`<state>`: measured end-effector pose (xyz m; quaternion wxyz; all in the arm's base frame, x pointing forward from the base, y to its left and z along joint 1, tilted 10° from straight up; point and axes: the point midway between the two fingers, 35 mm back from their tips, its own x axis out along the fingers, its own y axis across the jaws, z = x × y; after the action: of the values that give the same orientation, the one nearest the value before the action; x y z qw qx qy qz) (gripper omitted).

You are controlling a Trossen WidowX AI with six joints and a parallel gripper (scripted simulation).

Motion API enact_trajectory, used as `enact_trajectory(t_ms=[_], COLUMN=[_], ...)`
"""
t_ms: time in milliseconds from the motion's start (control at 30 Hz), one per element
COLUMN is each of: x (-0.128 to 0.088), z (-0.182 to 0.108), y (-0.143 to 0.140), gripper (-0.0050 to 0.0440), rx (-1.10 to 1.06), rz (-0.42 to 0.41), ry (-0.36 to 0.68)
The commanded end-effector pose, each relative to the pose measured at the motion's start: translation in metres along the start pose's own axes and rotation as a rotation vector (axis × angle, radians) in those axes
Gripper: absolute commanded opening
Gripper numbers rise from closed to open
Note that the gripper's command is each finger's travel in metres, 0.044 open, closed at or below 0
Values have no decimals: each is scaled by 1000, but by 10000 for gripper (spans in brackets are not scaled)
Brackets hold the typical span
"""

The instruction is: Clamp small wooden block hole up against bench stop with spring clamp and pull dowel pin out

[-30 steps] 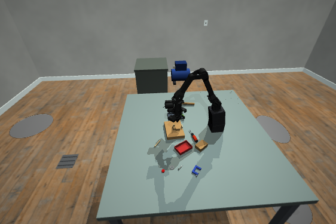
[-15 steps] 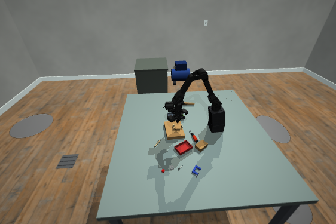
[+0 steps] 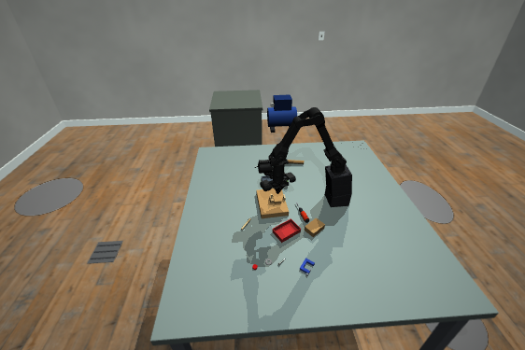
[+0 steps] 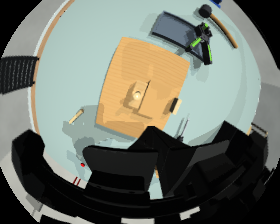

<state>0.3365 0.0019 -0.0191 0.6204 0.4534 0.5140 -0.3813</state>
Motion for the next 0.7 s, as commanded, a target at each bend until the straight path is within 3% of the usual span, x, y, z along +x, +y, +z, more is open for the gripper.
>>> enact_trajectory(t_ms=[0,667], x=[5,11], z=[-2,-9], y=[-2,-1], gripper=[0,0], rx=[57,324], rz=[-10,-9], ry=[-2,-4])
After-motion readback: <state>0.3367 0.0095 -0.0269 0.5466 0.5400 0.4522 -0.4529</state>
